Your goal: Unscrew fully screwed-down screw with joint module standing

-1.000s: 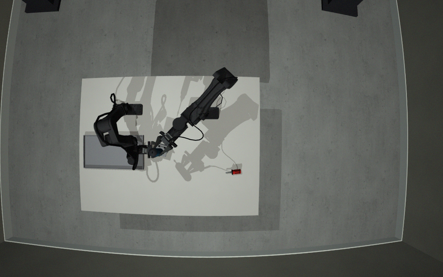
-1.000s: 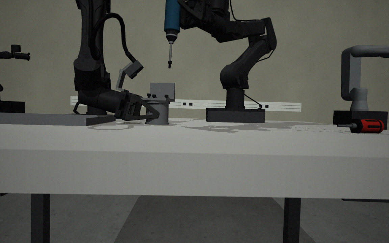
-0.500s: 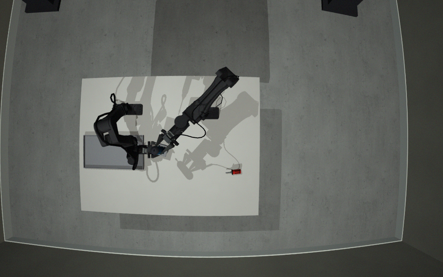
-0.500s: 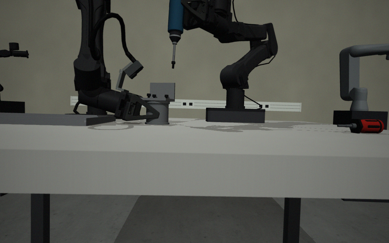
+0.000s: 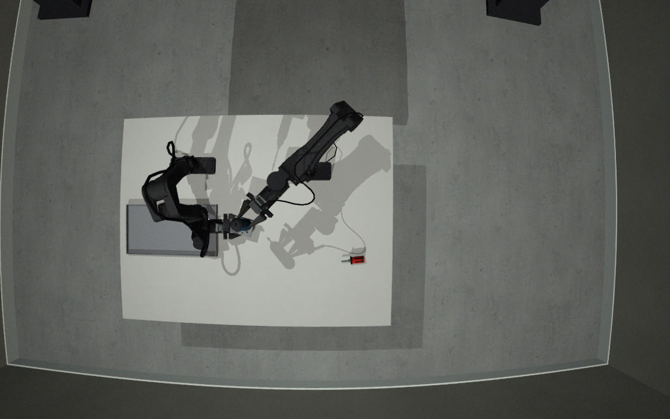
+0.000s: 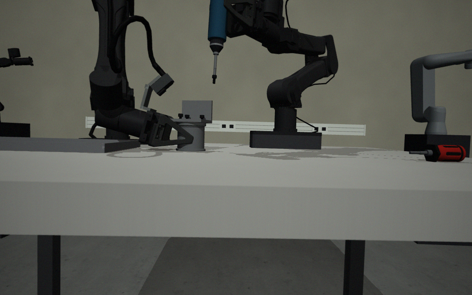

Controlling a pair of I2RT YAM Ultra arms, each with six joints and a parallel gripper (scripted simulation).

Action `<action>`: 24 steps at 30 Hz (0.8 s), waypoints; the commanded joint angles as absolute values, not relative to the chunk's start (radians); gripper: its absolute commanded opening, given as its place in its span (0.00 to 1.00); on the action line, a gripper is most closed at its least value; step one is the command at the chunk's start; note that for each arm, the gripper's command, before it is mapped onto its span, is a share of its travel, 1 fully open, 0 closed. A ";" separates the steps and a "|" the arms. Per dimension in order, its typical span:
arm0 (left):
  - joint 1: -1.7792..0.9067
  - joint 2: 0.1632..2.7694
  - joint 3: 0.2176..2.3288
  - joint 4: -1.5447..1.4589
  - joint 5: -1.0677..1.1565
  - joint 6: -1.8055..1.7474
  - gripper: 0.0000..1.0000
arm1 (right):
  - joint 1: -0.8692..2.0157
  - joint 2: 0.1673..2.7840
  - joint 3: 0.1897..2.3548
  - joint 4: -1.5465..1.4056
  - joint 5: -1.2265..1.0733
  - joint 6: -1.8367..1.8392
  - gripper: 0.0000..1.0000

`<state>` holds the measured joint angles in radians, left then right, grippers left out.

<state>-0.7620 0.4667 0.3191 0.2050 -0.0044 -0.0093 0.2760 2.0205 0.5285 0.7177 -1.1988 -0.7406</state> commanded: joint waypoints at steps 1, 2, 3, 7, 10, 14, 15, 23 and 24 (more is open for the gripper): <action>-0.752 0.409 0.340 0.238 -0.007 -0.001 0.42 | 0.288 2.006 0.528 0.716 -1.214 -0.744 0.59; -0.753 0.400 0.342 0.230 -0.007 -0.001 0.42 | 0.288 2.006 0.528 0.716 -1.214 -0.744 0.59; -0.752 0.392 0.340 0.221 -0.007 -0.001 0.42 | 0.288 2.006 0.528 0.716 -1.214 -0.744 0.59; -0.752 0.370 0.338 0.199 -0.006 -0.002 0.42 | 0.288 2.006 0.528 0.716 -1.214 -0.744 0.59; -0.752 0.368 0.338 0.197 -0.006 -0.002 0.42 | 0.288 2.006 0.528 0.716 -1.214 -0.744 0.59; -0.752 0.355 0.336 0.184 -0.005 -0.002 0.42 | 0.288 2.006 0.528 0.716 -1.214 -0.744 0.59; -0.752 0.352 0.336 0.181 -0.005 -0.002 0.42 | 0.288 2.006 0.528 0.716 -1.214 -0.744 0.59; -0.752 0.331 0.336 0.159 -0.004 -0.002 0.42 | 0.288 2.006 0.528 0.716 -1.214 -0.744 0.59; -0.752 0.330 0.336 0.159 -0.004 -0.002 0.42 | 0.288 2.006 0.528 0.716 -1.214 -0.744 0.59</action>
